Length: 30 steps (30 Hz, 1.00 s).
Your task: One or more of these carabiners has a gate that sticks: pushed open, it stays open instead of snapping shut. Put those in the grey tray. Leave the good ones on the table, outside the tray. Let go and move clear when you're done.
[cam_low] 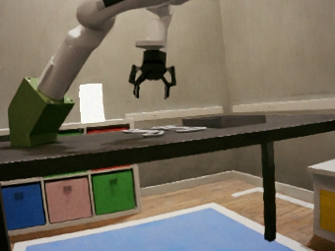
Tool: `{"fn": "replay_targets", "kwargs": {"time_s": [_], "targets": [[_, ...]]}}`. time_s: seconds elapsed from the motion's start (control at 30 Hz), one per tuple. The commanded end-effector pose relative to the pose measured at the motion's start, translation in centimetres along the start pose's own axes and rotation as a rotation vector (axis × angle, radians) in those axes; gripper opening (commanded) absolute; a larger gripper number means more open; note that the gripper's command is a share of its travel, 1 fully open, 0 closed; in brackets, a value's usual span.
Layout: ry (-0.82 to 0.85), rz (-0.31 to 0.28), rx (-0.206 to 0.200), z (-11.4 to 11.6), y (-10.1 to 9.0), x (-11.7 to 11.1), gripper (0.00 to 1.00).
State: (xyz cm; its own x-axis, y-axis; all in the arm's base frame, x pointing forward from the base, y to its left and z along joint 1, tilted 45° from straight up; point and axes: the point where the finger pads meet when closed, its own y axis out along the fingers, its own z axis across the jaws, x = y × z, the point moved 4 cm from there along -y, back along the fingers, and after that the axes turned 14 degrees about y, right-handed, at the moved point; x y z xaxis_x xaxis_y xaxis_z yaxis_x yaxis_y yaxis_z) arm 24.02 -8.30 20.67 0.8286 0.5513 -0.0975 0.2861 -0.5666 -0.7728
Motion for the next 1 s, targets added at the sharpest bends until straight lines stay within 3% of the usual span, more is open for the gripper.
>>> {"fn": "replay_targets", "kwargs": {"time_s": [0.0, 0.07, 0.1, 0.97], "targets": [[-0.008, -0.125, -0.085, 0.4, 0.1, -0.5, 1.00], [-0.008, -0.125, -0.085, 0.4, 0.1, -0.5, 1.00], [-0.010, -0.156, -0.106, 0.2, 3.1, -0.2, 1.00], [-0.010, -0.155, -0.106, 0.2, 3.2, -0.2, 1.00]]}}
